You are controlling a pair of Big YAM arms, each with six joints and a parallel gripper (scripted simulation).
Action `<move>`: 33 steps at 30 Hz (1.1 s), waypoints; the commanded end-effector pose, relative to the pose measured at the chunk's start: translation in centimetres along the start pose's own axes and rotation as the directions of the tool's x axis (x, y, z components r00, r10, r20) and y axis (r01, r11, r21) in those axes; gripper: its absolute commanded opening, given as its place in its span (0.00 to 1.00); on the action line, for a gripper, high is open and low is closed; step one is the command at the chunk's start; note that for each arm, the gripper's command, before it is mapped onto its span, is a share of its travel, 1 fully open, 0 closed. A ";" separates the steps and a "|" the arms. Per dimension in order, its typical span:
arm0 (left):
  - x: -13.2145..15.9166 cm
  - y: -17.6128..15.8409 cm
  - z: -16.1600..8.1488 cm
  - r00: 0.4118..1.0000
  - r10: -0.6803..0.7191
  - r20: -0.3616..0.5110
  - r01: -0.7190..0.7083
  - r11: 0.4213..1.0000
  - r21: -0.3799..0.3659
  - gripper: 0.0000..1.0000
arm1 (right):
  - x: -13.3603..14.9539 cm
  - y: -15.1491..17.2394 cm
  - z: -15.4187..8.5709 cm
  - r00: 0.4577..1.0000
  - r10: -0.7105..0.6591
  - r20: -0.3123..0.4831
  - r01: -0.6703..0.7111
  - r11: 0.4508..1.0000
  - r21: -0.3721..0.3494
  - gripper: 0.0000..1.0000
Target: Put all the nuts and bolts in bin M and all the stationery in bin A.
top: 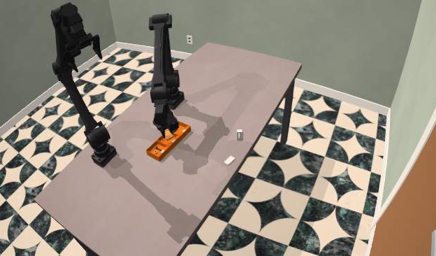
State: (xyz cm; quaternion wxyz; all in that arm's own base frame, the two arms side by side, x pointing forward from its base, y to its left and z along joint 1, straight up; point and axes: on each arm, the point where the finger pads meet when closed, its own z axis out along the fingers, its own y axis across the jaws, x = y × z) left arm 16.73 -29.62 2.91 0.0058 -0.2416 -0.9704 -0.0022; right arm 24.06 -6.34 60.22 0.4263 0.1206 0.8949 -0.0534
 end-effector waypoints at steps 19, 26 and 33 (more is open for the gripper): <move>0.3 -0.5 -0.9 0.928 -0.372 0.027 0.371 0.928 0.030 0.34 | 0.3 -0.2 -0.5 1.000 -0.007 -0.001 0.007 1.000 0.002 1.00; 0.2 -0.5 -1.0 0.928 -0.372 0.028 0.371 0.928 0.030 0.34 | 0.3 -0.2 -0.5 1.000 -0.007 -0.001 0.007 1.000 0.002 1.00; 1.0 0.2 1.1 0.922 -0.386 0.012 0.386 0.923 0.005 0.34 | 0.3 -0.2 -0.5 1.000 -0.007 -0.001 0.007 1.000 0.002 1.00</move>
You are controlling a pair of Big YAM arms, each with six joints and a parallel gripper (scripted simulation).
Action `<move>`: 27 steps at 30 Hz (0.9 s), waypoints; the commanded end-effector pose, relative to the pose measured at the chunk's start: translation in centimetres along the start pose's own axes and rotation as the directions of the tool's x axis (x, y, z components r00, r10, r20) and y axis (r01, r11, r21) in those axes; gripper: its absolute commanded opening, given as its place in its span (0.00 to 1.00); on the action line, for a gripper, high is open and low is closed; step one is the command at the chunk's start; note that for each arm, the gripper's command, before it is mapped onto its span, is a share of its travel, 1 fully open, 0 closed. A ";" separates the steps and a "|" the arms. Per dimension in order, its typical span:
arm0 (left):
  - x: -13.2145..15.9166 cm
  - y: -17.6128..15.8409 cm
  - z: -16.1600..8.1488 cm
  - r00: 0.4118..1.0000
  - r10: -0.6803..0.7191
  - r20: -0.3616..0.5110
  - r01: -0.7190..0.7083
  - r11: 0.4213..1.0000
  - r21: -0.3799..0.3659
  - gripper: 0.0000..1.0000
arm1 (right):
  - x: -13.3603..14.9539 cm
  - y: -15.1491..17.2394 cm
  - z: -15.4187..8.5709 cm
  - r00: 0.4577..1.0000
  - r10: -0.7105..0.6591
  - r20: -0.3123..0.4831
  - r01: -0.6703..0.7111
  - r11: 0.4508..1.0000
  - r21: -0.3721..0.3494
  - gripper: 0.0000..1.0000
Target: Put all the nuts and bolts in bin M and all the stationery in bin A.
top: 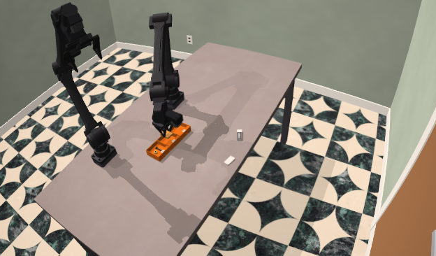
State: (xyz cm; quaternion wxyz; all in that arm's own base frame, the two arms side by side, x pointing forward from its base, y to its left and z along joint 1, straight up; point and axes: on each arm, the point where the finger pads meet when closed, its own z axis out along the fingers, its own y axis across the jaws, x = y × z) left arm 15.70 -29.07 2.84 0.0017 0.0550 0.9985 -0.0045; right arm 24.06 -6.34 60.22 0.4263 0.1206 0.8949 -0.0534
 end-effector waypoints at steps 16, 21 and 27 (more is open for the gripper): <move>-0.2 0.2 3.8 1.000 -0.013 -0.002 0.013 1.000 -0.011 0.34 | 0.3 -0.2 -0.5 1.000 -0.007 -0.001 0.007 1.000 0.002 1.00; -0.4 -0.2 3.6 1.000 -0.013 0.004 0.013 1.000 -0.002 0.34 | 0.3 -0.2 -0.5 1.000 -0.007 -0.001 0.007 1.000 0.002 1.00; -0.2 0.2 3.3 1.000 -0.013 0.006 0.013 1.000 0.002 0.34 | 0.3 -0.2 -0.5 1.000 -0.007 -0.001 0.007 1.000 0.002 1.00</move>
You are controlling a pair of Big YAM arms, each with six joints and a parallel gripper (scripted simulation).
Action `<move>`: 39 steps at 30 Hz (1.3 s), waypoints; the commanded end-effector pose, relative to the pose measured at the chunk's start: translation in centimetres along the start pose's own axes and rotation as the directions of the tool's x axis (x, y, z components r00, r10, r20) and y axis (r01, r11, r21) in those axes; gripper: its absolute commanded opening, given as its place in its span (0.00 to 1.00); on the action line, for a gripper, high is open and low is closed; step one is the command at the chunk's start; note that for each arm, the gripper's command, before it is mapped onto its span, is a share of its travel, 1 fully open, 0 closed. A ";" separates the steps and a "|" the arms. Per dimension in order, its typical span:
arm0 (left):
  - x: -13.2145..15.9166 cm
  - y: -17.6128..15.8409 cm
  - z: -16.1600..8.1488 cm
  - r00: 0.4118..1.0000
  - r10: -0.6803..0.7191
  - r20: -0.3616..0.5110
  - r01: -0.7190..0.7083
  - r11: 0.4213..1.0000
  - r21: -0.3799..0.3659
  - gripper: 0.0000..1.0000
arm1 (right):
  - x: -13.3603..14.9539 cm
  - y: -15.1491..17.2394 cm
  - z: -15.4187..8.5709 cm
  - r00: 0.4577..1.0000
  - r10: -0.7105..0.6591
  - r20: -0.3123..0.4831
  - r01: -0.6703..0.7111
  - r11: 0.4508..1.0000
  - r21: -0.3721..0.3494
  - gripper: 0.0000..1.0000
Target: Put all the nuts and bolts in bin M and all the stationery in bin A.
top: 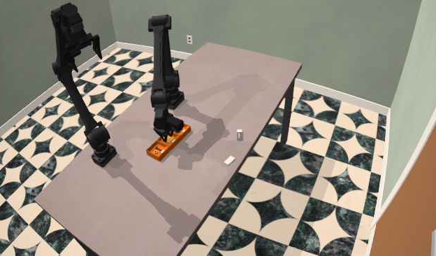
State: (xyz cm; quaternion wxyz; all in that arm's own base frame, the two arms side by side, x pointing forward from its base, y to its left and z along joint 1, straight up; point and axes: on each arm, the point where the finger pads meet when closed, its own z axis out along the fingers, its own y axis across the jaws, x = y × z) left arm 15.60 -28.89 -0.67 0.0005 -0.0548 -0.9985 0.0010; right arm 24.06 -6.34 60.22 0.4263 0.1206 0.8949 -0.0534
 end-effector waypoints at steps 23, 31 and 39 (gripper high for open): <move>-1.5 -1.6 -2.2 0.999 -0.013 0.034 0.012 0.999 0.042 0.45 | 0.3 -0.2 -0.5 1.000 -0.007 -0.001 0.007 1.000 0.002 1.00; -1.4 -1.5 -3.0 1.000 -0.013 0.027 0.012 0.999 0.033 0.45 | 0.3 -0.2 -0.5 1.000 -0.007 -0.001 0.007 1.000 0.002 1.00; -1.1 -1.0 -3.4 1.000 -0.013 0.020 0.012 1.000 0.023 0.45 | 0.3 -0.2 -0.5 1.000 -0.007 -0.001 0.007 1.000 0.002 1.00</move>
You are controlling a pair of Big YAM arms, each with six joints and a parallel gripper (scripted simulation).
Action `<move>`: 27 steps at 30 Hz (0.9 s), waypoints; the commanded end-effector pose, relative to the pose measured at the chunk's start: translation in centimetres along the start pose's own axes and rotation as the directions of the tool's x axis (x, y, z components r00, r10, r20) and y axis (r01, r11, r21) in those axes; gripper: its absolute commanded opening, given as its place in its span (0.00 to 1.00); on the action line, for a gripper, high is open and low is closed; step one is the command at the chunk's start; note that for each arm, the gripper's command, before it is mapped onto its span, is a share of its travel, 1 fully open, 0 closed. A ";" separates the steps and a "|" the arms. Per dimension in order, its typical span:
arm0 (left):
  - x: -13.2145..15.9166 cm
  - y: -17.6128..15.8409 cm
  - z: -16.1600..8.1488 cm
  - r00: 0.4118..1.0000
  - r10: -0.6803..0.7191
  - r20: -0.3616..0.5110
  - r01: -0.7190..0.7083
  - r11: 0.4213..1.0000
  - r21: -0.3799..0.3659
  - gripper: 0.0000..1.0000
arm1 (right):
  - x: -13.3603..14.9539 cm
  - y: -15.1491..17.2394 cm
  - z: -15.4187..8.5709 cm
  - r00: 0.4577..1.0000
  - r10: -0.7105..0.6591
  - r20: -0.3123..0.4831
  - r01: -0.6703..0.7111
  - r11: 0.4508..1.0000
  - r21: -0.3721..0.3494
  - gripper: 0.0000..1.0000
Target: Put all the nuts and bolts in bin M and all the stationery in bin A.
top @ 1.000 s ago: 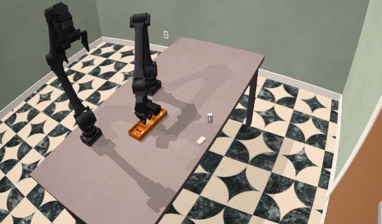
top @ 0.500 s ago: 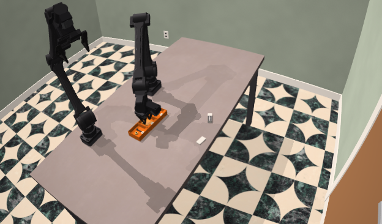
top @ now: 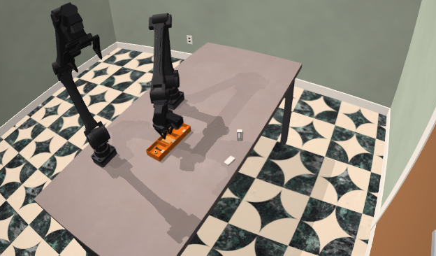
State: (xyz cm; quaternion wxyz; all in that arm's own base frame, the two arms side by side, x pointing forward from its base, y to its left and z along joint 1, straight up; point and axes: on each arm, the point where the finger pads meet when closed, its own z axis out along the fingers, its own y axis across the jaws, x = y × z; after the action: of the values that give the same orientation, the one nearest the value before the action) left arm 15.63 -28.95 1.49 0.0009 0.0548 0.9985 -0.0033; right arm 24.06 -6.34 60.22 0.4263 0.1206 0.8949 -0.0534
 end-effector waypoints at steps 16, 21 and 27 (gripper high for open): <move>-0.4 -0.3 -1.8 1.000 -0.012 0.002 0.012 1.000 -0.004 0.45 | 0.3 -0.2 -0.5 1.000 -0.007 -0.001 0.007 1.000 0.002 1.00; -2.8 1.3 -2.7 0.989 0.147 0.013 -0.147 0.989 0.006 0.37 | 0.3 -0.2 -0.5 1.000 -0.007 -0.001 0.007 1.000 0.002 1.00; -7.6 3.6 -3.2 0.959 0.282 0.016 -0.282 0.959 -0.002 0.37 | 0.3 -0.2 -0.5 1.000 -0.007 -0.001 0.007 1.000 0.002 1.00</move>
State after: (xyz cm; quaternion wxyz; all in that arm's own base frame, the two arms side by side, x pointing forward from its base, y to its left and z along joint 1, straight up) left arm 20.79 -25.68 3.61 0.0063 0.1249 0.9921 0.0046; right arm 24.06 -6.34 60.22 0.4263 0.1206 0.8949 -0.0534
